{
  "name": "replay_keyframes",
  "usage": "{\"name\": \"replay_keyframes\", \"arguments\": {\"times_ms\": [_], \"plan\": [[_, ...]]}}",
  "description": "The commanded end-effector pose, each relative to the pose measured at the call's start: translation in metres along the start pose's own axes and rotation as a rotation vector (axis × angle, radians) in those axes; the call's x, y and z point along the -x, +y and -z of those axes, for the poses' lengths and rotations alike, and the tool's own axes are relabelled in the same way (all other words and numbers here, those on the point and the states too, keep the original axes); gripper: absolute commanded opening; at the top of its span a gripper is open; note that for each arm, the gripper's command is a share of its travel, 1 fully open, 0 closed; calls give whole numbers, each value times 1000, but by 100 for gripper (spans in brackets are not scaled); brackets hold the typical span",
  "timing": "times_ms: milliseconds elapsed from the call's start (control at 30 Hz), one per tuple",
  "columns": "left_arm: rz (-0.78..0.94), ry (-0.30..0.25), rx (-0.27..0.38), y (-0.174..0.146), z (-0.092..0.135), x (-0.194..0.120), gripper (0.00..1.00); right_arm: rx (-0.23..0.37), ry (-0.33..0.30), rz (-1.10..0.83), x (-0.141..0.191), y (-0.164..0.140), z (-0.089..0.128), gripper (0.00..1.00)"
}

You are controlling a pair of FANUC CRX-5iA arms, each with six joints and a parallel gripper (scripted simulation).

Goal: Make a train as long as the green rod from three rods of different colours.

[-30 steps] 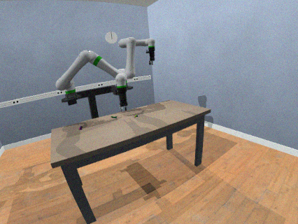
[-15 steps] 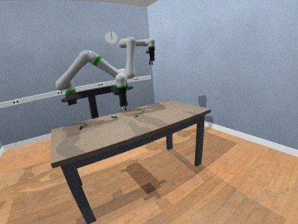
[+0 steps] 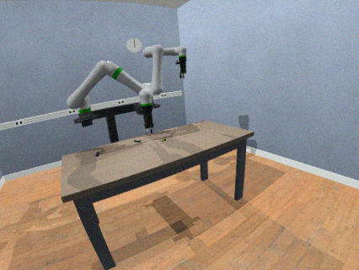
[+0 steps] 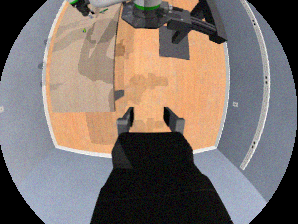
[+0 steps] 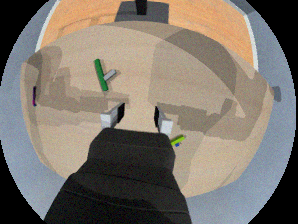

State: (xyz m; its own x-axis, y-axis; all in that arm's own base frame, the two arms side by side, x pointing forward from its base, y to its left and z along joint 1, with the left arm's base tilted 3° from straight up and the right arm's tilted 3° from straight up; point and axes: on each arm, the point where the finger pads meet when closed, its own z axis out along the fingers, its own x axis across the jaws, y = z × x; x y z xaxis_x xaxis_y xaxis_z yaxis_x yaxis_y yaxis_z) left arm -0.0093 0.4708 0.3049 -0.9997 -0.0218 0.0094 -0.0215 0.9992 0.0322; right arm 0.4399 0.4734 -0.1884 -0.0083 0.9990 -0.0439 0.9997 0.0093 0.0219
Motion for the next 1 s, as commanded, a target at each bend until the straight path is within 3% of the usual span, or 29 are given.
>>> {"name": "replay_keyframes", "arguments": {"times_ms": [0, 600, 767, 967], "plan": [[0, 0, 2, 0, 1, 0, 100, 2, 2, 0, -1, 1, 1, 100], [0, 0, 2, 0, 1, 0, 100, 2, 2, 14, 3, 3, 2, 100], [0, 0, 2, 0, 1, 0, 100, 2, 2, 63, 18, 9, 2, 100], [0, 0, 2, 0, 1, 0, 100, 3, 1, 241, 71, 29, 3, 100]]}}
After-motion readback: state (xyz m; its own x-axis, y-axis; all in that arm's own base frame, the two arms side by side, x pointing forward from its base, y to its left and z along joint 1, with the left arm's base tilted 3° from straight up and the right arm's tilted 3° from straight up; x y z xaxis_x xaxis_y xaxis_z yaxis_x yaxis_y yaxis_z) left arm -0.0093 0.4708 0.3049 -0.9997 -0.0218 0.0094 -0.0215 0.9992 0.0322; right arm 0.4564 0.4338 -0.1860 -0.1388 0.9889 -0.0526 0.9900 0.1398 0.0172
